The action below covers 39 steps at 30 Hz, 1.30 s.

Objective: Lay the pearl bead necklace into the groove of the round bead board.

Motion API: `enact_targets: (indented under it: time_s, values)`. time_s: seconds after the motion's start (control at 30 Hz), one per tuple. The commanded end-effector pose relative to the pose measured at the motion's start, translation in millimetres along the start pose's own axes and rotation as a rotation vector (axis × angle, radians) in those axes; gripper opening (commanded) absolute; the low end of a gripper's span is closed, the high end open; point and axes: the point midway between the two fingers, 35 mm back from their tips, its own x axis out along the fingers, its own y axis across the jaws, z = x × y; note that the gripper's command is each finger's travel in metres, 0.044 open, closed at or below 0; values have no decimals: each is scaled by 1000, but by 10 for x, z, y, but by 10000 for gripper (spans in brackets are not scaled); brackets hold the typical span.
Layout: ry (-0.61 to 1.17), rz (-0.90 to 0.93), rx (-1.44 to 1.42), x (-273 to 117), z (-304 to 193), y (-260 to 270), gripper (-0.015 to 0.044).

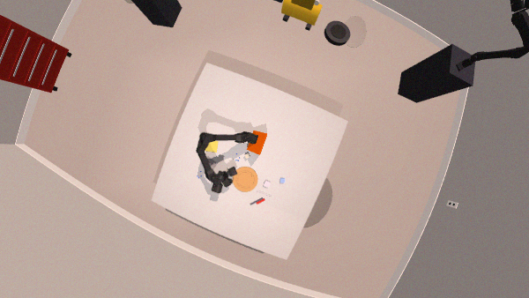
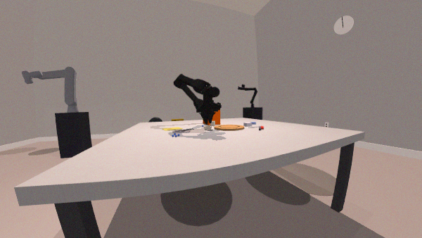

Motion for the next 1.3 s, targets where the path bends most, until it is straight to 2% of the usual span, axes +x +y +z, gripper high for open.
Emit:
enact_targets:
  time_s: [0.0, 0.4, 0.63, 0.97, 1.27]
  values:
    - [7, 3, -5, 83, -16, 18, 250]
    - [9, 4, -6, 187, -25, 22, 250]
    - [4, 4, 0, 166, -17, 9, 66]
    - [4, 4, 0, 166, -17, 9, 0]
    - [4, 4, 0, 166, -17, 9, 0]
